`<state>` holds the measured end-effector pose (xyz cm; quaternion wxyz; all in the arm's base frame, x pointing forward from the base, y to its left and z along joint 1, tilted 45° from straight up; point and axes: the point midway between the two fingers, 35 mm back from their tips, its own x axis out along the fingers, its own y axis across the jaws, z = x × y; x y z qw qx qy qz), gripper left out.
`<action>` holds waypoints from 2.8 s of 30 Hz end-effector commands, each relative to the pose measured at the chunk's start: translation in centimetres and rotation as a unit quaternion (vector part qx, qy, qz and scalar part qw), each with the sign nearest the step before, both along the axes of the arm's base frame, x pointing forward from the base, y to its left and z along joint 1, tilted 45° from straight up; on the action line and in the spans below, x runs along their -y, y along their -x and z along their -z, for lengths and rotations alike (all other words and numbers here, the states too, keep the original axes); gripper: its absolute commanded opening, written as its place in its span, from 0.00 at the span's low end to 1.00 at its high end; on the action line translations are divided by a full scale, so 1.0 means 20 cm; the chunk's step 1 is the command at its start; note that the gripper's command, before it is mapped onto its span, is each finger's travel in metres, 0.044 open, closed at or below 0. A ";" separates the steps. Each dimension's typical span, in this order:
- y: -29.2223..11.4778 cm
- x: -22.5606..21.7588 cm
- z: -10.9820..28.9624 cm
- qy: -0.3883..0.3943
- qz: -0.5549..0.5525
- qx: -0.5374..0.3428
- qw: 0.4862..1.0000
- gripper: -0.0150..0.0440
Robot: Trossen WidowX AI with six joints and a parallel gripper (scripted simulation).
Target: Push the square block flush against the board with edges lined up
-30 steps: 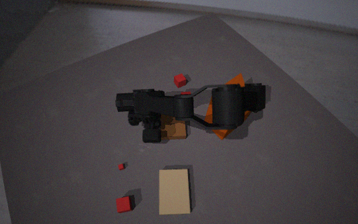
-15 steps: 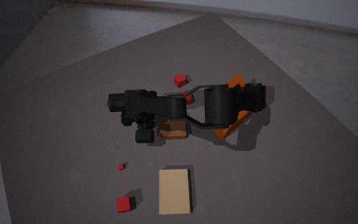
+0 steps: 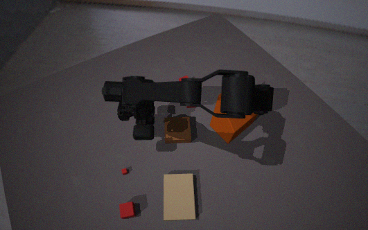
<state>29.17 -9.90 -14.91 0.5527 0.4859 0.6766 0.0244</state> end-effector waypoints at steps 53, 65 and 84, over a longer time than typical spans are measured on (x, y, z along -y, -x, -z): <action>0.66 -0.09 0.07 -0.051 0.502 -0.488 0.712 0.25; 0.64 -0.25 0.21 -0.052 0.501 -0.488 0.713 0.25; 0.55 -0.29 0.15 -0.049 0.505 -0.487 0.712 0.25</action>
